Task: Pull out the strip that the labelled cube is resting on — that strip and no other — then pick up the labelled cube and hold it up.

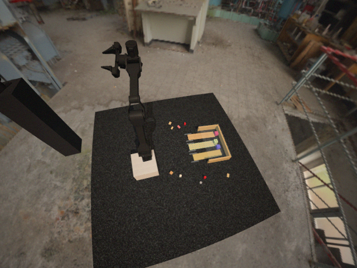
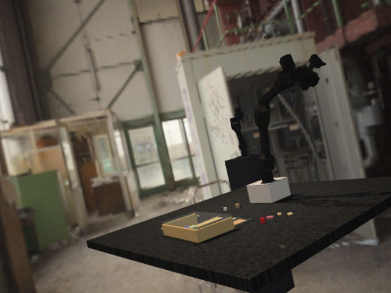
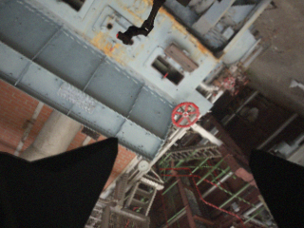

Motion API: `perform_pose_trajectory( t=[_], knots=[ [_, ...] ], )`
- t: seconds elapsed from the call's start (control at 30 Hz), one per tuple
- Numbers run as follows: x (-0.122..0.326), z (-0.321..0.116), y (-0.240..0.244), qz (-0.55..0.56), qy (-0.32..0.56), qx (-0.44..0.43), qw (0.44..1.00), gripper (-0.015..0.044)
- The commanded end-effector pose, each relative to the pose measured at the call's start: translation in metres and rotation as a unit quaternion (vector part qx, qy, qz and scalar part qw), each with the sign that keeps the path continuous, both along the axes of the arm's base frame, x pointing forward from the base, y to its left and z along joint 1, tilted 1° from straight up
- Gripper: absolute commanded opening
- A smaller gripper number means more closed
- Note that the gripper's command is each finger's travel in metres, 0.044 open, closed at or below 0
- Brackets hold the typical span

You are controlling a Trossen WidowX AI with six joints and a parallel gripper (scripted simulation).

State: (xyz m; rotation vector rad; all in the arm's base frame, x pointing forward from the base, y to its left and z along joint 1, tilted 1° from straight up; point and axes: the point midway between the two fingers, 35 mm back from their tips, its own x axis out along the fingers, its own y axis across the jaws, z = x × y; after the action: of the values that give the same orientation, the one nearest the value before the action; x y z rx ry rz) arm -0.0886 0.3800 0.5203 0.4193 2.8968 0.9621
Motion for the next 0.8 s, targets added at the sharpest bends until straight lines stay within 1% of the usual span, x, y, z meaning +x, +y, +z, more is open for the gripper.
perform_pose_trajectory(
  t=[0.0, 0.07, 0.17, 0.37, 0.57, 0.77],
  knots=[
    [0.002, -0.001, 0.001, -0.005, 0.000, 0.003, 1.000, 0.0400],
    [0.018, -0.006, 0.008, -0.043, -0.006, 0.028, 0.999, 0.0400],
    [0.056, -0.019, 0.022, -0.131, -0.028, 0.082, 0.988, 0.0400],
    [0.138, -0.052, 0.033, -0.297, -0.112, 0.170, 0.933, 0.0400],
    [0.222, -0.093, 0.020, -0.432, -0.238, 0.223, 0.841, 0.0400],
    [0.301, -0.142, -0.018, -0.524, -0.391, 0.228, 0.722, 0.0400]
  ],
)
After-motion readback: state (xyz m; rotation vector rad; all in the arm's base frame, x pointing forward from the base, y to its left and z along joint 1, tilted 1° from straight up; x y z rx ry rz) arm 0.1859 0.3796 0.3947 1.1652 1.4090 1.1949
